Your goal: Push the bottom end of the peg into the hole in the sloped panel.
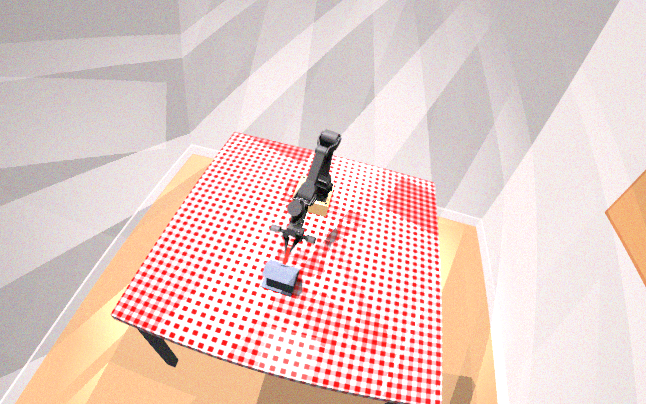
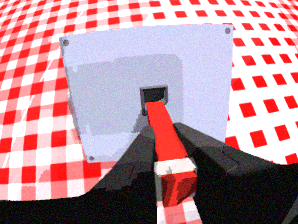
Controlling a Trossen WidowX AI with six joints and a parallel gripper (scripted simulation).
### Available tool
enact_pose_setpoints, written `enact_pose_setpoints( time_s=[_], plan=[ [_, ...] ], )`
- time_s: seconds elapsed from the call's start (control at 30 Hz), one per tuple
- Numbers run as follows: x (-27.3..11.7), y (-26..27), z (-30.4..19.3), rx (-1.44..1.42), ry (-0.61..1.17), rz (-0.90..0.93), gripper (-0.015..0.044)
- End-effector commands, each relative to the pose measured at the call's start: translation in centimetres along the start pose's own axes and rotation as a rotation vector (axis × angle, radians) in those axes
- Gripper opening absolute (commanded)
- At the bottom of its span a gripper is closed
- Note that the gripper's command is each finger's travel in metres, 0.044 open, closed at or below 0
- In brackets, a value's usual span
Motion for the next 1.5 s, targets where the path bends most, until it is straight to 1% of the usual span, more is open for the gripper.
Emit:
enact_pose_setpoints(
  time_s=[0.0,1.47],
  plan=[
    [0.2,-0.09,0.28,0.001,-0.007,-0.004,0.0],
    [0.39,-0.24,0.61,0.0,-0.001,0.0,0.0]
  ],
)
Point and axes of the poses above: the point midway between the two fingers, 35 mm back from their tips, its own x axis out along the fingers, its own y axis across the jaws, z = x × y, the point moved 8 cm from there along -x, back along the fingers, and after that the axes turned 11 degrees about -x, right-handed, at the moved point
